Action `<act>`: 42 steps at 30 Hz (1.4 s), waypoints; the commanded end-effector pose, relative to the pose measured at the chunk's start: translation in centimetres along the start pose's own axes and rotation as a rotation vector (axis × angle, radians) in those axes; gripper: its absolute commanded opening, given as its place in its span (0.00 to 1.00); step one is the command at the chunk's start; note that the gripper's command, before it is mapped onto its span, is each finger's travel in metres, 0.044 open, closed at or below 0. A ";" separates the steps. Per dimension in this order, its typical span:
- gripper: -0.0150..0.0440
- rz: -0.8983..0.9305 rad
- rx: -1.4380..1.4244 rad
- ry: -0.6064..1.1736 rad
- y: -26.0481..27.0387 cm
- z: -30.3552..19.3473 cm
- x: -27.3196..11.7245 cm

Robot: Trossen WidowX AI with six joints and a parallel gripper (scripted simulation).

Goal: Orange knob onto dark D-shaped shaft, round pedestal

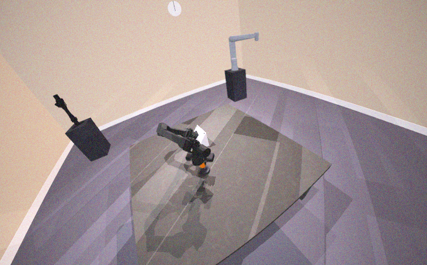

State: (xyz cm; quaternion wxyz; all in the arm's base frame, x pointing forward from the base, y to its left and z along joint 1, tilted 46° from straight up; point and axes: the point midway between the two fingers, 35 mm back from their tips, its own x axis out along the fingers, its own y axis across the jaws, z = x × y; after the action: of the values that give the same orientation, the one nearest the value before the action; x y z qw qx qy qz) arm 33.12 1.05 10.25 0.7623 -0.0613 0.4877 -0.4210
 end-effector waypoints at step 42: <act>0.25 0.002 0.212 0.000 0.1 0.2 -0.2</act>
State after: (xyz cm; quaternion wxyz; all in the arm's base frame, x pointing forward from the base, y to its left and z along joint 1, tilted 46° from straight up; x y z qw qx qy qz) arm 32.97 1.08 10.15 0.7625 0.0085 0.4477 -0.4669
